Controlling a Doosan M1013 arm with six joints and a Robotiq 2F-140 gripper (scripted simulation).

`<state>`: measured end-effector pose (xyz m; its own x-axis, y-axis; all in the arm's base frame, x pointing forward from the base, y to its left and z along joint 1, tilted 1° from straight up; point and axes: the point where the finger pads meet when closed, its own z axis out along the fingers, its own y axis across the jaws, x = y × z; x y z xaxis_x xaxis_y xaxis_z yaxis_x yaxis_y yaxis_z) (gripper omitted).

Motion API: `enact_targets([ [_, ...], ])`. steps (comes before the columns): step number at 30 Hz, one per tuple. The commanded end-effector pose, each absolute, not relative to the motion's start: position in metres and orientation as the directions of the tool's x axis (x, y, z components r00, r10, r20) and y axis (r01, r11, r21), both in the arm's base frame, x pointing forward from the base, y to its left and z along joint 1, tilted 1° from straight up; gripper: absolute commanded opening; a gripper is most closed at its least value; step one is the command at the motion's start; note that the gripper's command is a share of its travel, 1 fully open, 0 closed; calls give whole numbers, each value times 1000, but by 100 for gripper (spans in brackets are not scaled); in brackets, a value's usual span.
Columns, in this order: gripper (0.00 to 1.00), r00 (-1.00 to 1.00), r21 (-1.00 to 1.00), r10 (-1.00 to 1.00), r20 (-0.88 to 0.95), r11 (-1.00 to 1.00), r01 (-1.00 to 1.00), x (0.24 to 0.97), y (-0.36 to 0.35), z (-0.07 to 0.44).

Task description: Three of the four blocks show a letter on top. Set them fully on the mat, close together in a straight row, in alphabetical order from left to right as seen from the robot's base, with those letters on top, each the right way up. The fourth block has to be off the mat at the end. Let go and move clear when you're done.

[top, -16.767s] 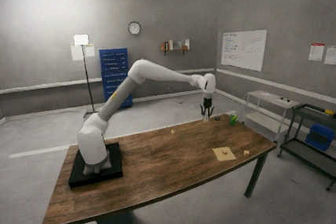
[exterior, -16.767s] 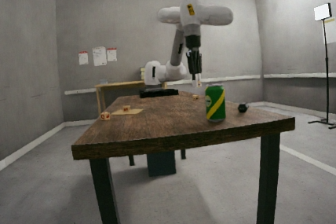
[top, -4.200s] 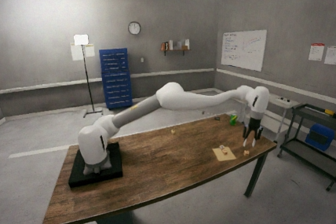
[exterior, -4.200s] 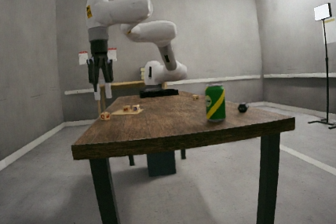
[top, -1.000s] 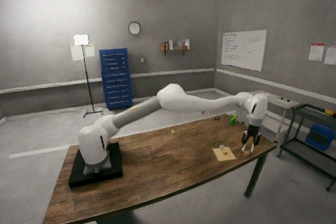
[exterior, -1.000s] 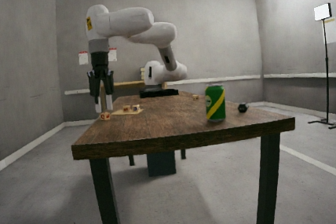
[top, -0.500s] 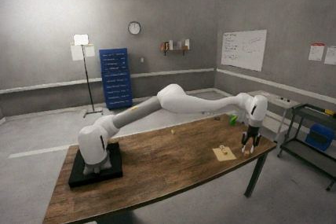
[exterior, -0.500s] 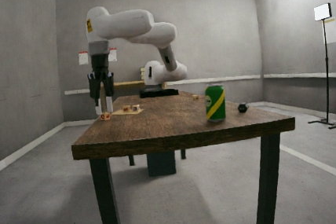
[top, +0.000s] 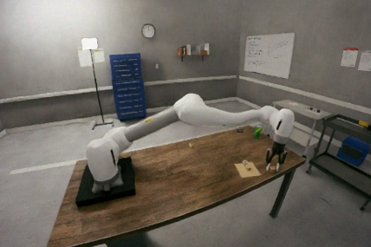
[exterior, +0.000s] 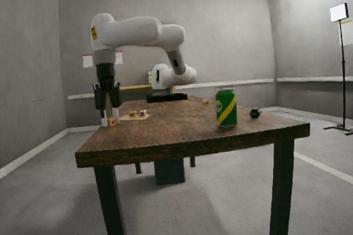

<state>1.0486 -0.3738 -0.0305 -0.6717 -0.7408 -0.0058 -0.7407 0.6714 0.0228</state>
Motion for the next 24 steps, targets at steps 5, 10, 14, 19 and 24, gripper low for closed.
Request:
enact_targets([
  [5,46,-672,21,-741,-7,671,-741,1049,-374,-31],
  [10,46,-672,21,-741,-7,671,-741,1049,-374,-31],
  [14,35,-672,21,-741,-7,671,-741,1049,-374,-31],
  [19,35,-672,21,-741,-7,671,-741,1049,-374,-31],
  [24,35,-672,21,-741,-7,671,-741,1049,-374,-31],
])
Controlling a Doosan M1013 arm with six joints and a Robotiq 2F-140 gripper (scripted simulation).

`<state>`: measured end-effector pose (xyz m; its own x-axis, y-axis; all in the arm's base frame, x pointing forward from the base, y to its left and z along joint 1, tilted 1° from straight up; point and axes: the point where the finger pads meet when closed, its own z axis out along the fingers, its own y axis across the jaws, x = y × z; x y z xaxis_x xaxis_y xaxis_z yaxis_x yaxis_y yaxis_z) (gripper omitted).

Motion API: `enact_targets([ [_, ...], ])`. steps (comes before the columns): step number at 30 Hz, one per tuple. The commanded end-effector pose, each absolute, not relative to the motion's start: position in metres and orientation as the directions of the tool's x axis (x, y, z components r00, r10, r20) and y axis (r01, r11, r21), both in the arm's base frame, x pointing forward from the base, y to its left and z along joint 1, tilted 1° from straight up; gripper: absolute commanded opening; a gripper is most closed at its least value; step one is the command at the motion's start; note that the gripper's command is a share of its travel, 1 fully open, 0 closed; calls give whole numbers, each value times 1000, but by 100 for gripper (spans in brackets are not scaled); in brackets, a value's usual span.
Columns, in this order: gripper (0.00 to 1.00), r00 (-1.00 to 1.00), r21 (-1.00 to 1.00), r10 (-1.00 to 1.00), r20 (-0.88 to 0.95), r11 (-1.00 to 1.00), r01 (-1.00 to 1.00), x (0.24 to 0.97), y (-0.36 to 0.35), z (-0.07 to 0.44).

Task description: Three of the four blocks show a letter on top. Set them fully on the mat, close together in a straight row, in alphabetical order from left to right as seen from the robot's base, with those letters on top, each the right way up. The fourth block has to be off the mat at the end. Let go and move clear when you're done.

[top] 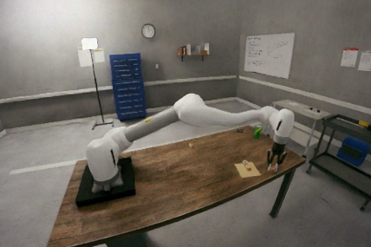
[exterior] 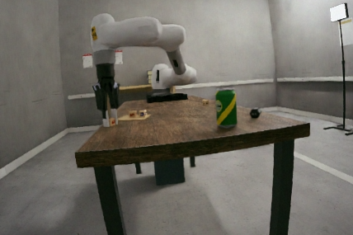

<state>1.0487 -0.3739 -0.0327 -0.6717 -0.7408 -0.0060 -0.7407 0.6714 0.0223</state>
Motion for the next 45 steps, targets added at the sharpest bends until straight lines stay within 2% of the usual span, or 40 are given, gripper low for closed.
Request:
enact_targets([
  [1,35,-672,21,-741,-7,671,-741,1049,-374,-31],
  [6,35,-672,21,-741,-7,671,-741,1049,-374,-31],
  [7,24,-672,21,-741,-7,671,-741,1049,-374,-31],
  [45,24,-672,21,-741,-7,671,-741,1049,-374,-23],
])
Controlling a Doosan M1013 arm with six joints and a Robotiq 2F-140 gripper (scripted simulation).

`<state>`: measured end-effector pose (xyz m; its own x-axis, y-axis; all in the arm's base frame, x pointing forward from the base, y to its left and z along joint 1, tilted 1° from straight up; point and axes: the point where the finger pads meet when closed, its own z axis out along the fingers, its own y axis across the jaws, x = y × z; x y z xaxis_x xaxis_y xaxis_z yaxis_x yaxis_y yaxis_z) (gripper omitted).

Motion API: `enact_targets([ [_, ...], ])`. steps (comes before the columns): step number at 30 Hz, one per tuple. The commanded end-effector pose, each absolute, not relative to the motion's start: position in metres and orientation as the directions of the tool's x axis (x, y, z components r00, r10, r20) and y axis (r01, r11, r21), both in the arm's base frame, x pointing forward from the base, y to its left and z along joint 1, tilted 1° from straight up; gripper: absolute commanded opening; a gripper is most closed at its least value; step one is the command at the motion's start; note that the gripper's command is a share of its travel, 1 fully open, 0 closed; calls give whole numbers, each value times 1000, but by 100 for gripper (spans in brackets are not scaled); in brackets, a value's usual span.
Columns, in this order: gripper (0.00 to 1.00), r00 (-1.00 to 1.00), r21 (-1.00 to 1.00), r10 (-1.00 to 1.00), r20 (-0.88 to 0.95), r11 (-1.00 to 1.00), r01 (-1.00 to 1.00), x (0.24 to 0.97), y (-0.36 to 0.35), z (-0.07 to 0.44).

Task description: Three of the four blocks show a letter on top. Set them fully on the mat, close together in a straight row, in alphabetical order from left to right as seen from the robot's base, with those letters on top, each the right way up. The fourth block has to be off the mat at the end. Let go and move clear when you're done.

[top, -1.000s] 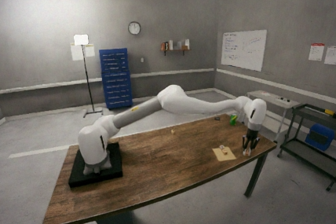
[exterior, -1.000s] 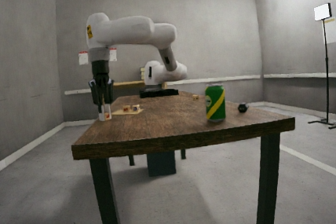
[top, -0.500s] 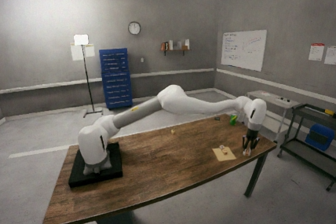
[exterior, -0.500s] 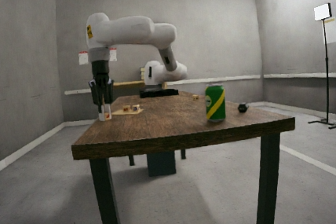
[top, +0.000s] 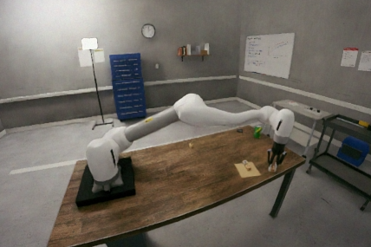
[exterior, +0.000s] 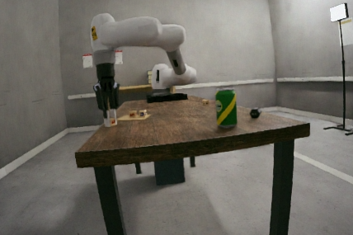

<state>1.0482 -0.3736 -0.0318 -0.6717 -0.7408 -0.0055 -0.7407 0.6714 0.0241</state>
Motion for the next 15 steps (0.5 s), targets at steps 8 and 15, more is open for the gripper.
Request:
enact_targets([
  [8,24,-672,21,-741,-7,671,-741,1050,-375,17],
  [15,24,-672,21,-741,-7,671,-741,1050,-376,61],
])
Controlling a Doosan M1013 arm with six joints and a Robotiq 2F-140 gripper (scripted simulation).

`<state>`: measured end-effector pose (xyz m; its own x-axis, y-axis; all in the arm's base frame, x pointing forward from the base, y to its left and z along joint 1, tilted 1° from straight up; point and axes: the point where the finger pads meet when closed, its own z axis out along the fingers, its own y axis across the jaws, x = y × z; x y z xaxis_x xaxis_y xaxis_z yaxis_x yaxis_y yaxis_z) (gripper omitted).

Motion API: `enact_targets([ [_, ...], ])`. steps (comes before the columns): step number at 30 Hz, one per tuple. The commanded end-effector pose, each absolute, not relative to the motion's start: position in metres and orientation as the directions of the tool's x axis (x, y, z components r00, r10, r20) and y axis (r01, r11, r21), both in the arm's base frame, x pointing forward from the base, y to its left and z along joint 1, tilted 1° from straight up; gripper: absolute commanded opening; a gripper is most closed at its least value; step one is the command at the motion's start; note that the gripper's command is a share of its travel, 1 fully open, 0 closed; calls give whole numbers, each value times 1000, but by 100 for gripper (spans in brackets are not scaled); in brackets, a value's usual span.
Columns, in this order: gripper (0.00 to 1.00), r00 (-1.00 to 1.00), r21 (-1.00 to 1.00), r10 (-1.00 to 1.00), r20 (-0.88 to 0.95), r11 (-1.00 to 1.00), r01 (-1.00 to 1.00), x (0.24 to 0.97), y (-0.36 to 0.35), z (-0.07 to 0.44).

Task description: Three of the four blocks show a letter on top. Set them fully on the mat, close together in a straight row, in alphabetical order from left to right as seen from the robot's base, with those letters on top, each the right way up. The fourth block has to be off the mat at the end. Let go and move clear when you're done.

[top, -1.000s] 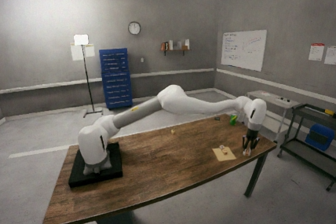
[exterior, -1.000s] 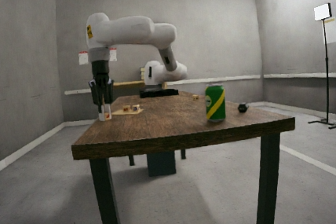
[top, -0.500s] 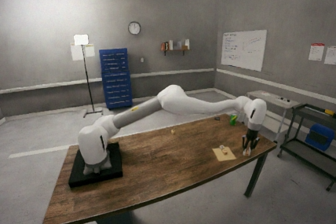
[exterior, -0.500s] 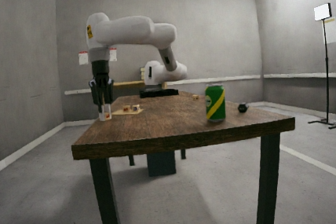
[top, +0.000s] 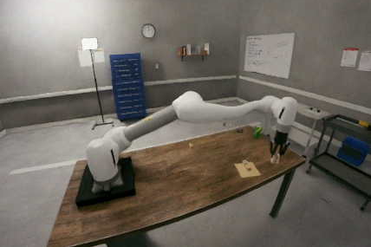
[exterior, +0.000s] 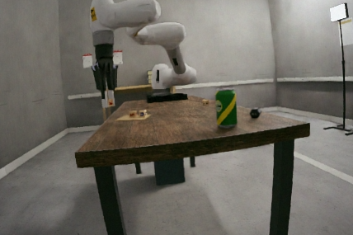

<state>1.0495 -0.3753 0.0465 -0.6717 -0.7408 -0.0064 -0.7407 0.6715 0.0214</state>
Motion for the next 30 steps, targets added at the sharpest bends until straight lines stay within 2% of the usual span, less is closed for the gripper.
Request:
enact_targets([
  [1,24,-672,21,-741,-7,671,-741,1050,-376,64],
  [17,24,-656,21,-755,-8,655,-755,1045,-374,70],
  [25,24,-498,19,-867,-11,498,-867,988,-356,77],
  [30,24,-354,17,-935,-14,354,-935,923,-334,77],
])
